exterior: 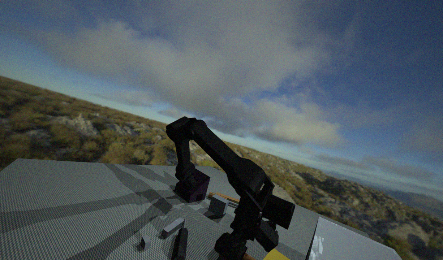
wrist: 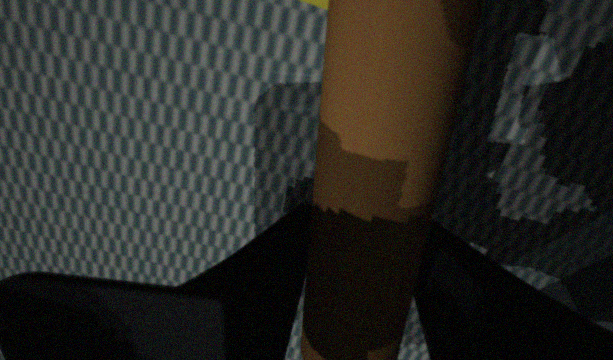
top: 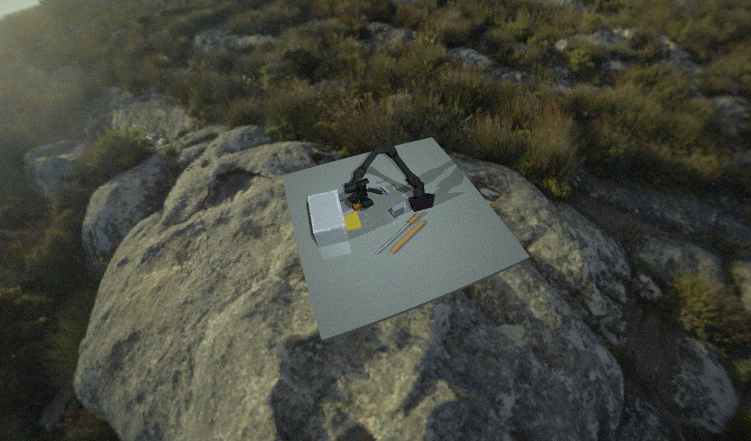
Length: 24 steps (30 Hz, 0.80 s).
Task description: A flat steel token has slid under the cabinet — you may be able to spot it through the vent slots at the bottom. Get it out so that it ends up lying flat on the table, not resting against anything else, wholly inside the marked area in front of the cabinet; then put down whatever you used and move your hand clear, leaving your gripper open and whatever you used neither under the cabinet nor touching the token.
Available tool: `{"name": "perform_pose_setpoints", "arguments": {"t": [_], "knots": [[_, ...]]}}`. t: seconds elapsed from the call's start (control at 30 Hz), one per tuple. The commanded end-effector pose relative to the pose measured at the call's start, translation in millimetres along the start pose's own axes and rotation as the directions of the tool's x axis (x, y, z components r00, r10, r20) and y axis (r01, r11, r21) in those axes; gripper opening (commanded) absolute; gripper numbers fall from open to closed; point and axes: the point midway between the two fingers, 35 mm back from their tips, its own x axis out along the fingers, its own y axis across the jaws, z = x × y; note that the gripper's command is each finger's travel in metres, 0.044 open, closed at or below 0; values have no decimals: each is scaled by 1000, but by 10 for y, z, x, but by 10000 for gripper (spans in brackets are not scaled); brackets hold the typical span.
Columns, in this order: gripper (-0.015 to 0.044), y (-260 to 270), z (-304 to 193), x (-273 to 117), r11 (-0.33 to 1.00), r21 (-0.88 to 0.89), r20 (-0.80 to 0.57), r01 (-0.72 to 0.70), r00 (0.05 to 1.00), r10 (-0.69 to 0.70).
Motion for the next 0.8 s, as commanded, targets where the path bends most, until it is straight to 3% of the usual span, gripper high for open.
{"name": "perform_pose_setpoints", "arguments": {"t": [0.0,0.77], "knots": [[0,-9,64,-2,1000,7,2,2,1000,-2],[0,-18,273,-8,1000,8,3,2,1000,-2]]}}
